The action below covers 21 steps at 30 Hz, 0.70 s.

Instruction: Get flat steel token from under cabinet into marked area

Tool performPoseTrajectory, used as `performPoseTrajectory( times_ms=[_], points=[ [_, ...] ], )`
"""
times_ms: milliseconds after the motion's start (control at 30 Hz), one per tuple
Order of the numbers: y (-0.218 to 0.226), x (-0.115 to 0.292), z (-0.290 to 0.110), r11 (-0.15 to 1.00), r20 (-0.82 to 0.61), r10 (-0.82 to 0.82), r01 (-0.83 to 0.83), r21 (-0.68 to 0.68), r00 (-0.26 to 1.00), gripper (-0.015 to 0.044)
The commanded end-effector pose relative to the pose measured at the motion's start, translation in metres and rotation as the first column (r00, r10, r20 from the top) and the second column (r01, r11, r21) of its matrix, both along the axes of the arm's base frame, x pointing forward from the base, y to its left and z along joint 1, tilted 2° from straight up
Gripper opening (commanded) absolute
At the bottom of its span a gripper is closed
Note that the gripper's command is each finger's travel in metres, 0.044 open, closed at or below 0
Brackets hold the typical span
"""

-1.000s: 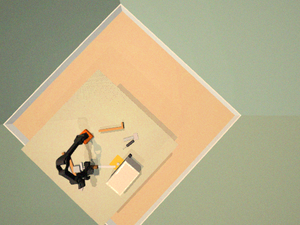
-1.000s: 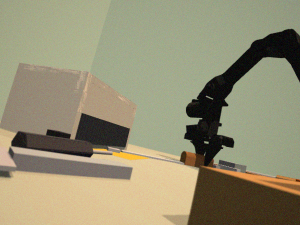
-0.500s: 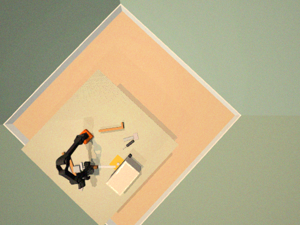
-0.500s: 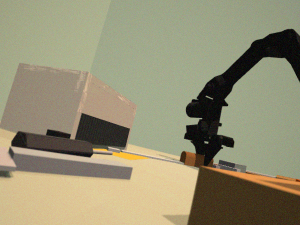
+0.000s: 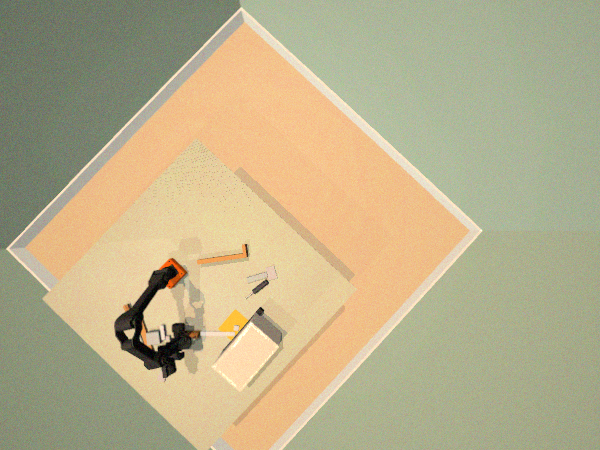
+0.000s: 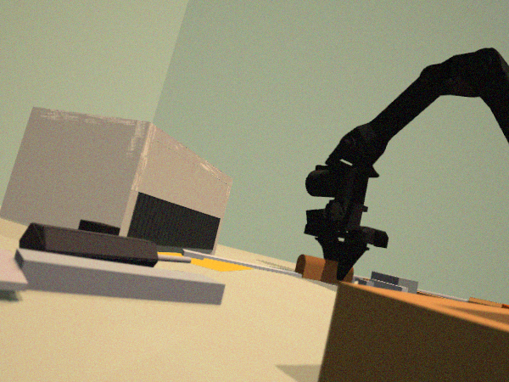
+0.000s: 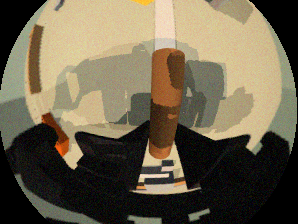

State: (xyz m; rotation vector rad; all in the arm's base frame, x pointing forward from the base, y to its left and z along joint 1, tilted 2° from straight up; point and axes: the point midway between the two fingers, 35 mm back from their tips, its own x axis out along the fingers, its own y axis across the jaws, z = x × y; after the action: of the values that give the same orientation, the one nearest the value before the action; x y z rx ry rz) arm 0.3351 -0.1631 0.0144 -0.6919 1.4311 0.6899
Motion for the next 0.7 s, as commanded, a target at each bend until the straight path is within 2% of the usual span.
performPoseTrajectory(
  times_ms=[0, 667],
  points=[
    [0.007, 0.007, 0.001, 1.000, 0.004, 0.000, 0.000, 0.000, 1.000, 0.0000],
    [0.036, 0.030, 0.002, 1.000, 0.006, -0.002, 0.002, 0.004, 1.000, 0.0000]
  ],
)
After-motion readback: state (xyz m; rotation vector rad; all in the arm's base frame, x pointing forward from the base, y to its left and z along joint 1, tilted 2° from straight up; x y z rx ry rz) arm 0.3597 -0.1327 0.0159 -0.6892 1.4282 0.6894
